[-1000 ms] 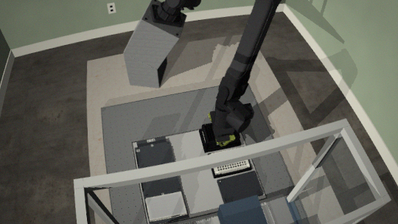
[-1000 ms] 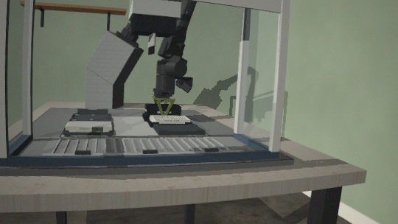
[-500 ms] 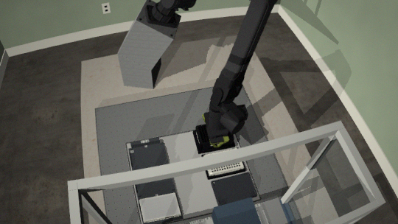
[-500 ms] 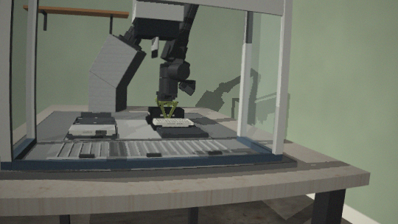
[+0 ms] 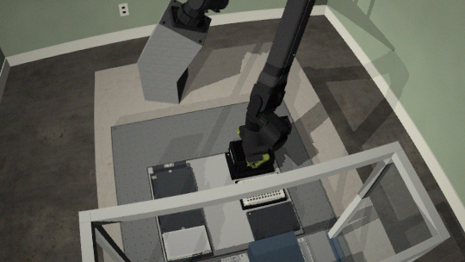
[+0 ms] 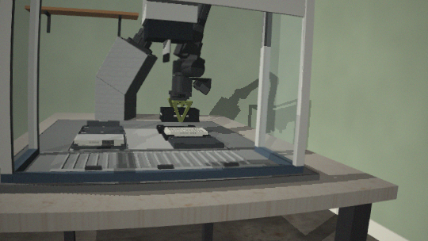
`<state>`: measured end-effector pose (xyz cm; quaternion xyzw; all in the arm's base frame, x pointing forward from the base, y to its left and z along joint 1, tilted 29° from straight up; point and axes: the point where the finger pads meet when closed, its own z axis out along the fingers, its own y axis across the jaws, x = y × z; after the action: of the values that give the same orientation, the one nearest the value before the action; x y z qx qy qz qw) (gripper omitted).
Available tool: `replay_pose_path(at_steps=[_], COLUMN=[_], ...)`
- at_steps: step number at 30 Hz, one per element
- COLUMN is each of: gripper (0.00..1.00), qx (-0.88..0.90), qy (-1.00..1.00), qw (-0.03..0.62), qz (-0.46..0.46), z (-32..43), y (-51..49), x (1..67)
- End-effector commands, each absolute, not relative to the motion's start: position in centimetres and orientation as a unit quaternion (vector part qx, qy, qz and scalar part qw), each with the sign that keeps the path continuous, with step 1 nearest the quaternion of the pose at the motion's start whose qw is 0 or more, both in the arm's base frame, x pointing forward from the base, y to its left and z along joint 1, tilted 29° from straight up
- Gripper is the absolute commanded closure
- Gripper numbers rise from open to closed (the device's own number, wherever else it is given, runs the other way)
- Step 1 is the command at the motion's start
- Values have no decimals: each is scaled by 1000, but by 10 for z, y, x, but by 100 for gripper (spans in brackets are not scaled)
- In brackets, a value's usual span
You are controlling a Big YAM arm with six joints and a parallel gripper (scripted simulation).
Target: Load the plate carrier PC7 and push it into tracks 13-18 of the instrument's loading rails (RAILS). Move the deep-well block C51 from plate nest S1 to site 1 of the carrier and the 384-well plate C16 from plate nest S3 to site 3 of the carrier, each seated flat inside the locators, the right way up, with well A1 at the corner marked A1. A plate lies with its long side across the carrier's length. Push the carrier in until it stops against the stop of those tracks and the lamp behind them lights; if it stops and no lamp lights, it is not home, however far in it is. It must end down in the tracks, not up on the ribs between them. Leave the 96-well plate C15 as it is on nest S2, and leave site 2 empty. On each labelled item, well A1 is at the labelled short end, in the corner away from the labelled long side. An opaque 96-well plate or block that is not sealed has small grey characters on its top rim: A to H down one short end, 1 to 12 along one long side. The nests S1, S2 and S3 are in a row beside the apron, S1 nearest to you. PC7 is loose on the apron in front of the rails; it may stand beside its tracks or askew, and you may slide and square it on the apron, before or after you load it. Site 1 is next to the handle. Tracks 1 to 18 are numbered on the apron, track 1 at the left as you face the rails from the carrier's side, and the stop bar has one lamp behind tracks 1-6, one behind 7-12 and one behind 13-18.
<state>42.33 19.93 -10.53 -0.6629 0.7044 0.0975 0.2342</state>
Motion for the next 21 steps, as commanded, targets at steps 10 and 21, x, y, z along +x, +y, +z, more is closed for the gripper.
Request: replay_pose_path(at_steps=[10,21], gripper=[100,100], qx=[-659,-659], qy=[706,706], qw=[242,242], qz=[92,92], z=[-66,-45], y=[174,164], x=[422,417])
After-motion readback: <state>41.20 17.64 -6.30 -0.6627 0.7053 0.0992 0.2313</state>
